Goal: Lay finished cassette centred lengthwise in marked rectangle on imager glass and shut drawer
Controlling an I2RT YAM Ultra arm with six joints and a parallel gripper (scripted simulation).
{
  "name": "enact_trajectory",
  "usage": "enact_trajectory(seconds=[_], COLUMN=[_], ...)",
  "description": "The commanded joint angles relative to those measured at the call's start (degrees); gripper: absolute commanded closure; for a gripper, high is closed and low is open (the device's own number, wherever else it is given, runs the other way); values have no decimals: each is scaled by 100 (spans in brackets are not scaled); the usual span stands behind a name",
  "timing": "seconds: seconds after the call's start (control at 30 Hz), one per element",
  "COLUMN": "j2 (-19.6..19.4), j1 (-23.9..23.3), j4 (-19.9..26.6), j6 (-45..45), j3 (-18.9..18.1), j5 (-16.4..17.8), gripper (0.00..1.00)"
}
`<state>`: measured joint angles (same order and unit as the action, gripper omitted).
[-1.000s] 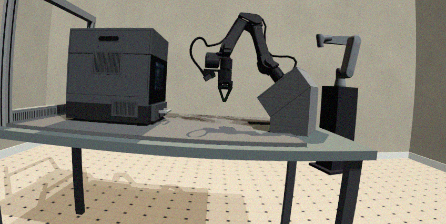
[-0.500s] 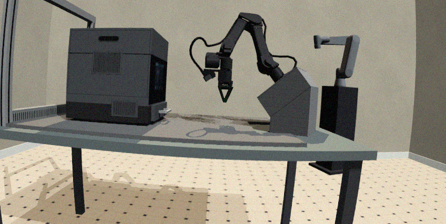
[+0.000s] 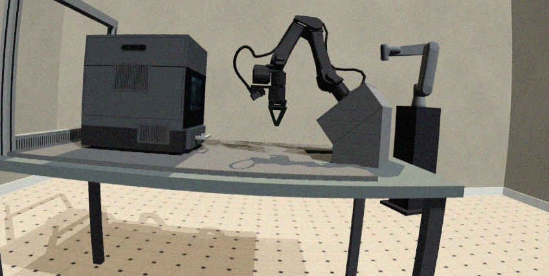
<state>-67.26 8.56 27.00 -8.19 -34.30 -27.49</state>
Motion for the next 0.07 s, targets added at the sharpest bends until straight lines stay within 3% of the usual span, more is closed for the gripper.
enact_trajectory(seconds=[0.0,0.03], j2=[35,35], j1=[19,19], j4=[51,51], j6=[-54,-54], j3=[-76,-76], j5=[24,24], gripper=[0,0])
